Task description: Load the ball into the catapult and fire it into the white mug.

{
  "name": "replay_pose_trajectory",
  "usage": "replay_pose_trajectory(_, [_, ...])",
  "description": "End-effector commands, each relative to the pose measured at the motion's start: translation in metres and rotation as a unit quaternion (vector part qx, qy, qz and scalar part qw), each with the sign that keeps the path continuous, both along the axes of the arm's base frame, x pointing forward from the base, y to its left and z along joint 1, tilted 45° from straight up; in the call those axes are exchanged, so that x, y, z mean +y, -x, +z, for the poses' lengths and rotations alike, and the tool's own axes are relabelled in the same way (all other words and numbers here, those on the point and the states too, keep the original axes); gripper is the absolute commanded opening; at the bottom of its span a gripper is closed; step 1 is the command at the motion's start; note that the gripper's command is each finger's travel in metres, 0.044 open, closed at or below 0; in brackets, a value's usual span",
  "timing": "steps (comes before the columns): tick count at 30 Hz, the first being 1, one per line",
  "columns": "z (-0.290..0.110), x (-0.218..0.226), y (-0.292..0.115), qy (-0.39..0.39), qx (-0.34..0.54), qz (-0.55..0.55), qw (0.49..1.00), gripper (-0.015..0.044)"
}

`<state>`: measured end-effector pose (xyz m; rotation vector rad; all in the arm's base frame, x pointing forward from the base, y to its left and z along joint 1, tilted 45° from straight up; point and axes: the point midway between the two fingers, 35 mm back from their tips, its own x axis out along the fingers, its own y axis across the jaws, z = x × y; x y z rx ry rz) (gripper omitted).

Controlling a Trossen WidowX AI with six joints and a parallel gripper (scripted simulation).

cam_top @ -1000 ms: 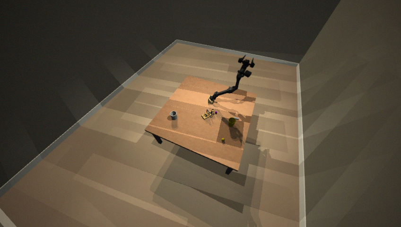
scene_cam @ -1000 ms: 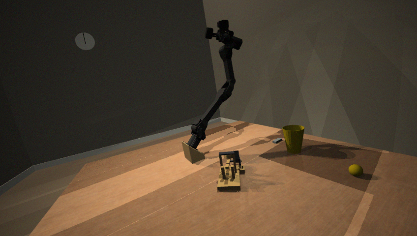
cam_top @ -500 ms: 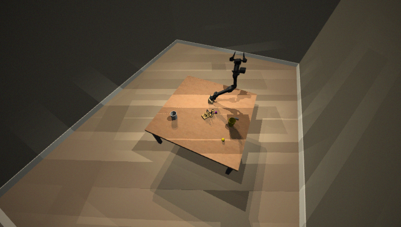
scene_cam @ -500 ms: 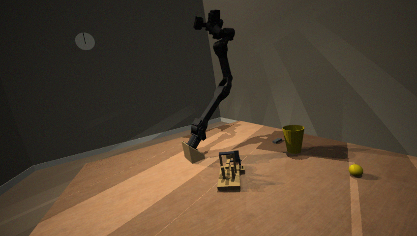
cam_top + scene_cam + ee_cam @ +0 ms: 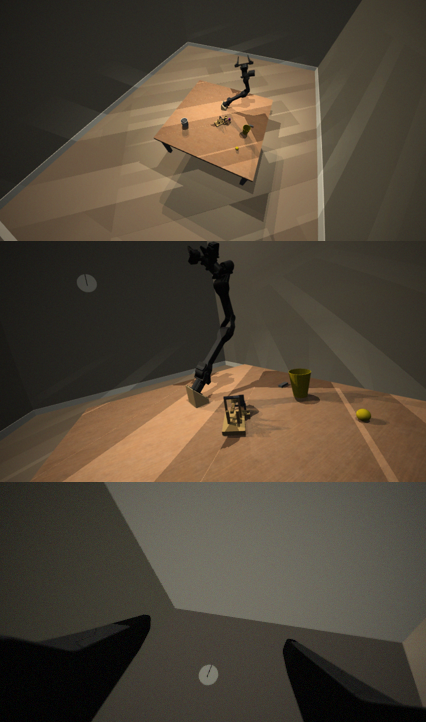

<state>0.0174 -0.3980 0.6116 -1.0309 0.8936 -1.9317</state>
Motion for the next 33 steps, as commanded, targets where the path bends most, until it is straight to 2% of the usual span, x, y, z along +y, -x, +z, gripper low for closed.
replay_pose_trajectory(1, [-0.026,-0.021,-0.028,-0.036,-0.002,0.051,0.998,0.044])
replay_pose_trajectory(17, [-0.116,-0.056,-0.128,-0.164,-0.023,0.215,0.962,0.044])
replay_pose_trajectory(33, [-0.223,-0.046,-0.224,-0.322,-0.065,0.347,0.879,0.044])
